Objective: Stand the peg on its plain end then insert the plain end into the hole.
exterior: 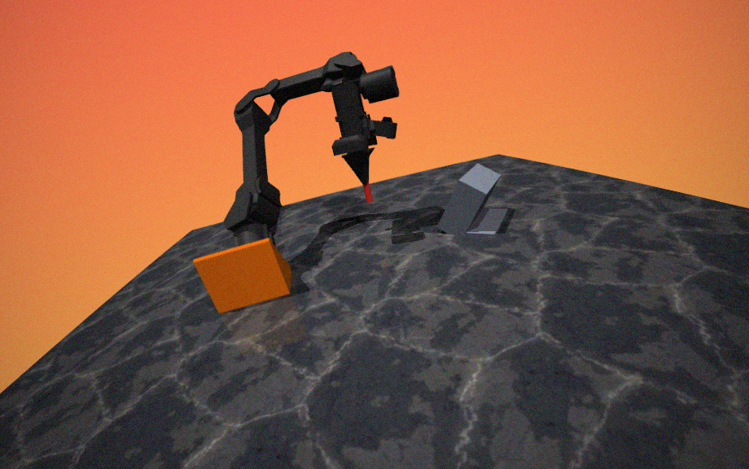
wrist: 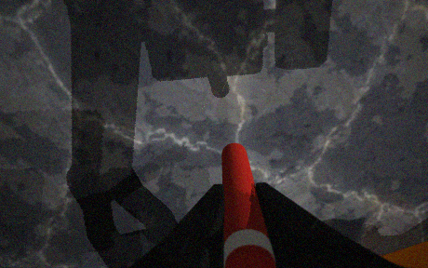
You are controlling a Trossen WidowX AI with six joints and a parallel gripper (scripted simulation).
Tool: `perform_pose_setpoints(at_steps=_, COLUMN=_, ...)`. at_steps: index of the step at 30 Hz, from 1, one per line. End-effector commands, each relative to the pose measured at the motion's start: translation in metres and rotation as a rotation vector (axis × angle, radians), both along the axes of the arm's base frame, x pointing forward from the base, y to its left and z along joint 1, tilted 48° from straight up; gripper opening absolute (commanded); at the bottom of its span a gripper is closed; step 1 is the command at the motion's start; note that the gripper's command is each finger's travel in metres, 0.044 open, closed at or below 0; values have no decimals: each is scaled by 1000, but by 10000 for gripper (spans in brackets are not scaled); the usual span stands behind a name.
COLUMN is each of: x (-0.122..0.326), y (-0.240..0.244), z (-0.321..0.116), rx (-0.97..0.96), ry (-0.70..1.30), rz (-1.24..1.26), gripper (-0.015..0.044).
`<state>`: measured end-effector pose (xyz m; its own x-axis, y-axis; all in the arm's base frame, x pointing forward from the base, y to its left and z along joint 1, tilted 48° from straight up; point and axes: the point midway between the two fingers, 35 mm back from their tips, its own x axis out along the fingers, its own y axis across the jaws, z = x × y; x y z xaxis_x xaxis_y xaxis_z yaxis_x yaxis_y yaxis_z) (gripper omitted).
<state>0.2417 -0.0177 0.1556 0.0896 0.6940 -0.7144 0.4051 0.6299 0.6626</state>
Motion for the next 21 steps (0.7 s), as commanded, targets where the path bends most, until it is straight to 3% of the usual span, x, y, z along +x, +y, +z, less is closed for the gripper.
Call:
perform_pose_setpoints(at_steps=1, x=0, y=0, z=-2, rx=-38, ry=0, rz=2, gripper=0)
perform_pose_setpoints(at_steps=21, x=6, y=1, z=-17, rx=-242, ry=-6, rz=1, gripper=0)
